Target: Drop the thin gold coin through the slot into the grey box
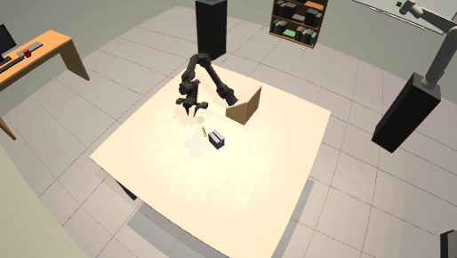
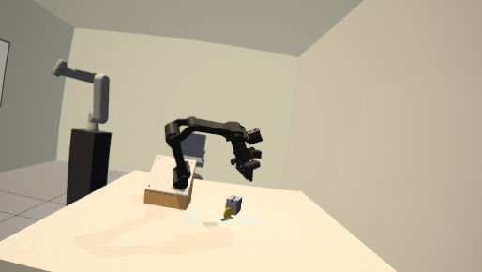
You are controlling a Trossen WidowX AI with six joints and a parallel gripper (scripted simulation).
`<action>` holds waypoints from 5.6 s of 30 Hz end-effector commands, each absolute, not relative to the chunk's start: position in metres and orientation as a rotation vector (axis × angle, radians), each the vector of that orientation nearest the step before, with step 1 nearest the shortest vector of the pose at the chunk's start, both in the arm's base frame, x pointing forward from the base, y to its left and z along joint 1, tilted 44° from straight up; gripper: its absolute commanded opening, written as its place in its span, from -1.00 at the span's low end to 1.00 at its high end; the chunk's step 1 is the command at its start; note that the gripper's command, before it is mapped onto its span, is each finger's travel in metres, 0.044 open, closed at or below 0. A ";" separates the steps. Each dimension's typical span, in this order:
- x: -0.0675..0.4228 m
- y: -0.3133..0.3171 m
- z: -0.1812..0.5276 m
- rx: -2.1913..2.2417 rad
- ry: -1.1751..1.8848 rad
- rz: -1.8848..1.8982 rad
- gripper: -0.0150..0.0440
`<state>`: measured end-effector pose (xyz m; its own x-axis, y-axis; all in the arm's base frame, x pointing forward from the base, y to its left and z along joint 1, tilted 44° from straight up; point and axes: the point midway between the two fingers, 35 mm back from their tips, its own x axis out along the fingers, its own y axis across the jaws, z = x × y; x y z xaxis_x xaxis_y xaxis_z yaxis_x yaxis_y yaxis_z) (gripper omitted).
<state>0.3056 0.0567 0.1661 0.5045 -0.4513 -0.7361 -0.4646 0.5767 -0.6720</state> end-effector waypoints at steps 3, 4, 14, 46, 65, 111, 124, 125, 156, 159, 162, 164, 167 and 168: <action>0.256 0.018 0.093 -1.350 1.552 0.153 0.05; 0.251 0.014 0.089 -1.377 1.591 0.169 0.05; 0.250 0.016 0.085 -1.385 1.604 0.175 0.05; 0.261 -0.033 0.029 -1.385 1.603 0.174 0.05; 0.264 -0.054 0.008 -1.388 1.604 0.171 0.05; 0.262 -0.019 0.040 -1.382 1.602 0.180 -0.49; 0.255 0.002 0.064 -1.384 1.603 0.176 -0.49; 0.255 0.003 0.066 -1.385 1.603 0.176 -0.49; 0.254 0.009 0.071 -1.686 1.625 0.522 -0.49; 0.256 0.014 0.067 -1.685 1.623 0.524 -0.49; 0.258 0.020 0.063 -1.683 1.622 0.524 -0.49; 0.260 0.023 0.060 -1.682 1.621 0.524 -0.49; 0.261 0.028 0.056 -1.680 1.619 0.524 -0.49; 0.262 0.030 0.054 -1.680 1.619 0.524 -0.49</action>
